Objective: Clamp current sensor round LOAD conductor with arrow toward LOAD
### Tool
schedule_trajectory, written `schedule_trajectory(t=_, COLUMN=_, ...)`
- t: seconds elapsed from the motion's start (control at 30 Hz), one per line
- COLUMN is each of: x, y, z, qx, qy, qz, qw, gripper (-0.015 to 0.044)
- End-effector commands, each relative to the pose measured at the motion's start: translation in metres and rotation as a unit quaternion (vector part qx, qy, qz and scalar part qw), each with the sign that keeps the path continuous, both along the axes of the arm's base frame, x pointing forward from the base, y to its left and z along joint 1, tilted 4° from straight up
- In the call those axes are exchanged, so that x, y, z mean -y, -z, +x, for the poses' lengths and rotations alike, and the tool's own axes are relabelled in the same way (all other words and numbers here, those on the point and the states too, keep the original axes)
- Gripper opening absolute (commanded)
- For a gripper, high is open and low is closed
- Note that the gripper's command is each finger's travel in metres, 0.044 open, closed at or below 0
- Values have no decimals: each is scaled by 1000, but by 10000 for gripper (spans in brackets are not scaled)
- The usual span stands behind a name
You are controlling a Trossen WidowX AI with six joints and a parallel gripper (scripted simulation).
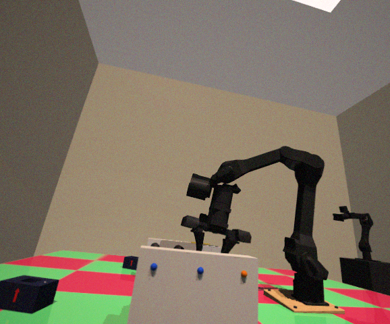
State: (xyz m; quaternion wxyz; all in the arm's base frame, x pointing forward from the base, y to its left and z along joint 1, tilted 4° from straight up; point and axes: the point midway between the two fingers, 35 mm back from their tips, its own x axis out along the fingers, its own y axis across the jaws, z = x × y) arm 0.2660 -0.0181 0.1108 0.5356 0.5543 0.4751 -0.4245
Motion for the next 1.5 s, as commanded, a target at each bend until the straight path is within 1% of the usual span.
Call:
schedule_trajectory(t=0.0, x=0, y=0, z=0, qx=0, qy=0, qz=0, qw=1000, gripper=268)
schedule_trajectory(t=0.3, x=0, y=0, z=0, qx=0, qy=0, qz=0, qw=1000, gripper=268)
schedule_trajectory(t=1.07, x=0, y=0, z=0, qx=0, qy=0, qz=0, qw=1000, gripper=114)
schedule_trajectory(t=1.2, x=0, y=-2, z=0, qx=14, qy=1, qz=0, qw=1000, gripper=9)
schedule_trajectory(t=1.23, x=0, y=-3, z=0, qx=21, qy=1, qz=1, qw=1000, gripper=0)
schedule_trajectory(t=1.47, x=1, y=0, z=1, qx=10, qy=1, qz=0, qw=1000, gripper=0)
